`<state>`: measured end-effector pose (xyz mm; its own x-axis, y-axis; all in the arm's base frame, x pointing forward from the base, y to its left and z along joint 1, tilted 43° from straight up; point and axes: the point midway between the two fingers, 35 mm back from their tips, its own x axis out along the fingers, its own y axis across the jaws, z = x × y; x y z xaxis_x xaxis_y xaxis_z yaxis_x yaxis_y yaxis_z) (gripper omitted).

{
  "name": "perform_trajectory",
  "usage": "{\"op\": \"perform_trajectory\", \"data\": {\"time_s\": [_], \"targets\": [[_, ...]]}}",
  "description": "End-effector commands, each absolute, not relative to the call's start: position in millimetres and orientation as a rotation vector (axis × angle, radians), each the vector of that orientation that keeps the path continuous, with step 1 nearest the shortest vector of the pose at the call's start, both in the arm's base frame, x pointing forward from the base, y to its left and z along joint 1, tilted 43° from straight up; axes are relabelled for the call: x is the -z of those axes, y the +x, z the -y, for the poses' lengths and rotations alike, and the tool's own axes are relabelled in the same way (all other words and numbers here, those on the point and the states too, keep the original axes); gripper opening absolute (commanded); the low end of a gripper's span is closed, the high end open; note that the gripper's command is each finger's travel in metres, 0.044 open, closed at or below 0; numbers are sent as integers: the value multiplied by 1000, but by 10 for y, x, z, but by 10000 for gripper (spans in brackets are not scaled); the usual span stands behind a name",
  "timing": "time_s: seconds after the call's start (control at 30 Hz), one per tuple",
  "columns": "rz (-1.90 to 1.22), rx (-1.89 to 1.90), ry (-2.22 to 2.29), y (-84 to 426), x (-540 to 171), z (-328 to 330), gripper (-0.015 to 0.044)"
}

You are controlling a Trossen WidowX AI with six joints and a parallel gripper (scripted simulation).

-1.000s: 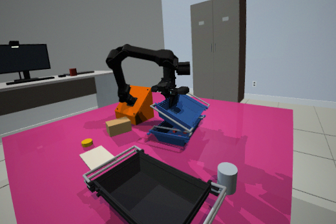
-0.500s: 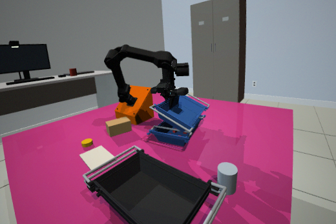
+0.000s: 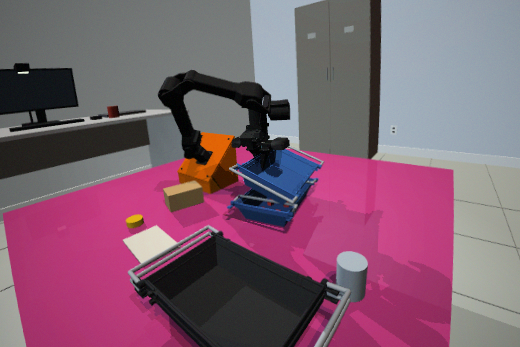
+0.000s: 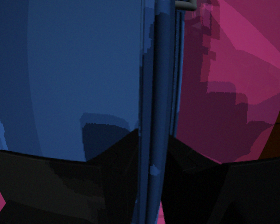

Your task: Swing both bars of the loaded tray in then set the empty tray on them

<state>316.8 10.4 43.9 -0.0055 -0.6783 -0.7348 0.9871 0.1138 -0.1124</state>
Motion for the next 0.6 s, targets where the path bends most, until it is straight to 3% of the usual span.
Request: {"op": "perform_trajectory", "data": {"time_s": [0.0, 0.57], "targets": [[-760, 1423, 520, 3122, -414, -41, 0], [-760, 1423, 519, 3070, -352, 32, 0]]}}
